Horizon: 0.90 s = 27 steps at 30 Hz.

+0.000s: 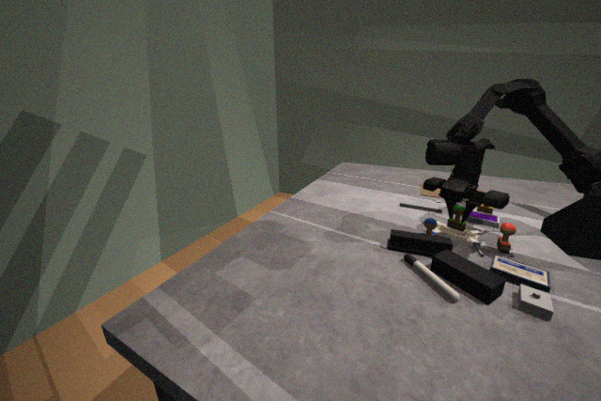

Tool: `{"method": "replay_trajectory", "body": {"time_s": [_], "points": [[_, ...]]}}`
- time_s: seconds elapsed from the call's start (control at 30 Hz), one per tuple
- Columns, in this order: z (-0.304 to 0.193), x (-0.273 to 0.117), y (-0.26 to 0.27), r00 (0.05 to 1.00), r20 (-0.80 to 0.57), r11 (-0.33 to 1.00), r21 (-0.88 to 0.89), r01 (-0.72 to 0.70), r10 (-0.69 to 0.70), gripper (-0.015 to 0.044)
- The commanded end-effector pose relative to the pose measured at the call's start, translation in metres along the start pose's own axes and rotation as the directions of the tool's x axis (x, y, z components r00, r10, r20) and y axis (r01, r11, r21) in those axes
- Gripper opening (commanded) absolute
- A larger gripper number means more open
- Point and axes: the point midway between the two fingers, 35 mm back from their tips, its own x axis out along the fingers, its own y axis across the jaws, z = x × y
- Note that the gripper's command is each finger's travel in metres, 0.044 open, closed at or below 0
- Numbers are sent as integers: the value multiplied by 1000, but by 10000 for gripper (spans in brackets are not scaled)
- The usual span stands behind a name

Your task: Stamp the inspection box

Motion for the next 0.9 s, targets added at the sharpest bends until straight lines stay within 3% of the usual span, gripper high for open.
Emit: {"method": "replay_trajectory", "body": {"time_s": [0.0,0.87], "points": [[1,-6,0,1000,2,1000,2,0,0,0],[2,-48,-1,1000,4,1000,2,-2,2,0]]}}
